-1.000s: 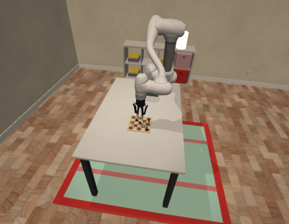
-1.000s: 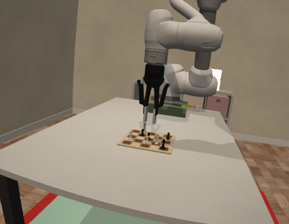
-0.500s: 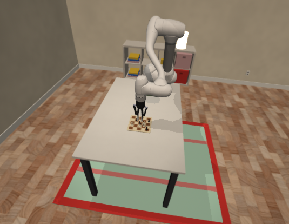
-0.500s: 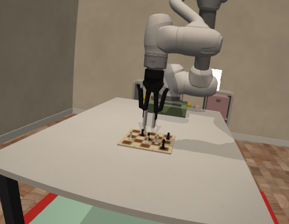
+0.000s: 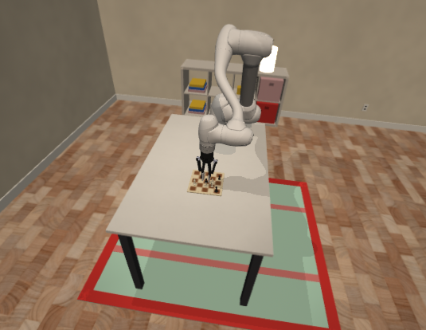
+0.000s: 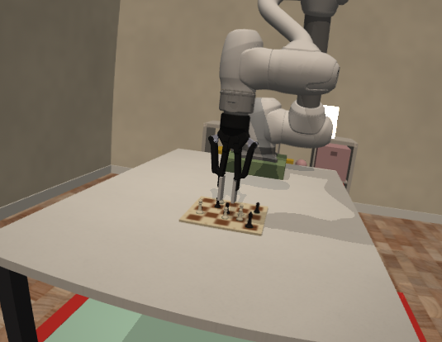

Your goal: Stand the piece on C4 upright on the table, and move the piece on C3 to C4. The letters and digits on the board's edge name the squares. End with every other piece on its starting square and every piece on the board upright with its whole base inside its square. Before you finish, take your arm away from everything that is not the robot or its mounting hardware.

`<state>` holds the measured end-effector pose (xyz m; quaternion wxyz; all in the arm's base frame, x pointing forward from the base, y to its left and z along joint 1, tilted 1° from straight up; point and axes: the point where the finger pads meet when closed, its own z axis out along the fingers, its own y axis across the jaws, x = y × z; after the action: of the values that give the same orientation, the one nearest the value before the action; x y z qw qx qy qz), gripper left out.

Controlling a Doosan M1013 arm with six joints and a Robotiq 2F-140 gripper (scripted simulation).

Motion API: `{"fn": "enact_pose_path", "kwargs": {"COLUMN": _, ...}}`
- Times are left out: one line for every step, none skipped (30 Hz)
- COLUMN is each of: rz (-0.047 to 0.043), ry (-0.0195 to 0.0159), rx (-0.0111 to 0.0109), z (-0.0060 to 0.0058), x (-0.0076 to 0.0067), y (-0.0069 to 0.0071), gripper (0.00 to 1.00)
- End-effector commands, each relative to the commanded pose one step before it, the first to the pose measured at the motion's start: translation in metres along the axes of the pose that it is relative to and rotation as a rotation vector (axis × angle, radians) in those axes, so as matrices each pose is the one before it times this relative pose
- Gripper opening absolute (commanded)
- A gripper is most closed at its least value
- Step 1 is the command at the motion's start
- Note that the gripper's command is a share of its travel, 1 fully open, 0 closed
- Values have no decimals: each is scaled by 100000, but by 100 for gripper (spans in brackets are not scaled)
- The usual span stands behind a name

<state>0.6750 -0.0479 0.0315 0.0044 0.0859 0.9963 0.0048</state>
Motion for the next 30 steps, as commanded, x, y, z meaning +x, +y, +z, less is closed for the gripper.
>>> {"fn": "enact_pose_path", "kwargs": {"rz": -2, "ry": -16, "rx": -22, "z": 275, "x": -9, "y": 5, "gripper": 20}}
{"fn": "enact_pose_path", "kwargs": {"rz": 0, "ry": 0, "rx": 0, "z": 100, "x": -1, "y": 0, "gripper": 20}}
{"fn": "enact_pose_path", "kwargs": {"rz": 0, "ry": 0, "rx": 0, "z": 93, "x": -1, "y": 0, "gripper": 20}}
{"fn": "enact_pose_path", "kwargs": {"rz": 0, "ry": 0, "rx": 0, "z": 84, "x": -1, "y": 0, "gripper": 20}}
{"fn": "enact_pose_path", "kwargs": {"rz": 0, "ry": 0, "rx": 0, "z": 76, "x": -1, "y": 0, "gripper": 20}}
{"fn": "enact_pose_path", "kwargs": {"rz": 0, "ry": 0, "rx": 0, "z": 68, "x": -1, "y": 0, "gripper": 20}}
{"fn": "enact_pose_path", "kwargs": {"rz": 0, "ry": 0, "rx": 0, "z": 60, "x": -1, "y": 0, "gripper": 20}}
{"fn": "enact_pose_path", "kwargs": {"rz": 0, "ry": 0, "rx": 0, "z": 52, "x": -1, "y": 0, "gripper": 20}}
{"fn": "enact_pose_path", "kwargs": {"rz": 0, "ry": 0, "rx": 0, "z": 44, "x": -1, "y": 0, "gripper": 20}}
{"fn": "enact_pose_path", "kwargs": {"rz": 0, "ry": 0, "rx": 0, "z": 37, "x": 0, "y": 0, "gripper": 20}}
{"fn": "enact_pose_path", "kwargs": {"rz": 0, "ry": 0, "rx": 0, "z": 30, "x": 0, "y": 0, "gripper": 20}}
{"fn": "enact_pose_path", "kwargs": {"rz": 0, "ry": 0, "rx": 0, "z": 23, "x": 0, "y": 0, "gripper": 20}}
{"fn": "enact_pose_path", "kwargs": {"rz": 0, "ry": 0, "rx": 0, "z": 17, "x": 0, "y": 0, "gripper": 20}}
{"fn": "enact_pose_path", "kwargs": {"rz": 0, "ry": 0, "rx": 0, "z": 12, "x": 0, "y": 0, "gripper": 20}}
{"fn": "enact_pose_path", "kwargs": {"rz": 0, "ry": 0, "rx": 0, "z": 8, "x": 0, "y": 0, "gripper": 20}}
{"fn": "enact_pose_path", "kwargs": {"rz": 0, "ry": 0, "rx": 0, "z": 0, "x": 0, "y": 0, "gripper": 20}}
{"fn": "enact_pose_path", "kwargs": {"rz": 0, "ry": 0, "rx": 0, "z": 0, "x": 0, "y": 0, "gripper": 20}}
{"fn": "enact_pose_path", "kwargs": {"rz": 0, "ry": 0, "rx": 0, "z": 4, "x": 0, "y": 0, "gripper": 20}}
{"fn": "enact_pose_path", "kwargs": {"rz": 0, "ry": 0, "rx": 0, "z": 2, "x": 0, "y": 0, "gripper": 20}}
{"fn": "enact_pose_path", "kwargs": {"rz": 0, "ry": 0, "rx": 0, "z": 0, "x": 0, "y": 0, "gripper": 20}}
{"fn": "enact_pose_path", "kwargs": {"rz": 0, "ry": 0, "rx": 0, "z": 0, "x": 0, "y": 0, "gripper": 20}}
{"fn": "enact_pose_path", "kwargs": {"rz": 0, "ry": 0, "rx": 0, "z": 0, "x": 0, "y": 0, "gripper": 20}}
{"fn": "enact_pose_path", "kwargs": {"rz": 0, "ry": 0, "rx": 0, "z": 0, "x": 0, "y": 0, "gripper": 20}}
{"fn": "enact_pose_path", "kwargs": {"rz": 0, "ry": 0, "rx": 0, "z": 0, "x": 0, "y": 0, "gripper": 20}}
{"fn": "enact_pose_path", "kwargs": {"rz": 0, "ry": 0, "rx": 0, "z": 0, "x": 0, "y": 0, "gripper": 20}}
{"fn": "enact_pose_path", "kwargs": {"rz": 0, "ry": 0, "rx": 0, "z": 0, "x": 0, "y": 0, "gripper": 20}}
{"fn": "enact_pose_path", "kwargs": {"rz": 0, "ry": 0, "rx": 0, "z": 0, "x": 0, "y": 0, "gripper": 20}}
{"fn": "enact_pose_path", "kwargs": {"rz": 0, "ry": 0, "rx": 0, "z": 0, "x": 0, "y": 0, "gripper": 20}}
{"fn": "enact_pose_path", "kwargs": {"rz": 0, "ry": 0, "rx": 0, "z": 0, "x": 0, "y": 0, "gripper": 20}}
{"fn": "enact_pose_path", "kwargs": {"rz": 0, "ry": 0, "rx": 0, "z": 0, "x": 0, "y": 0, "gripper": 20}}
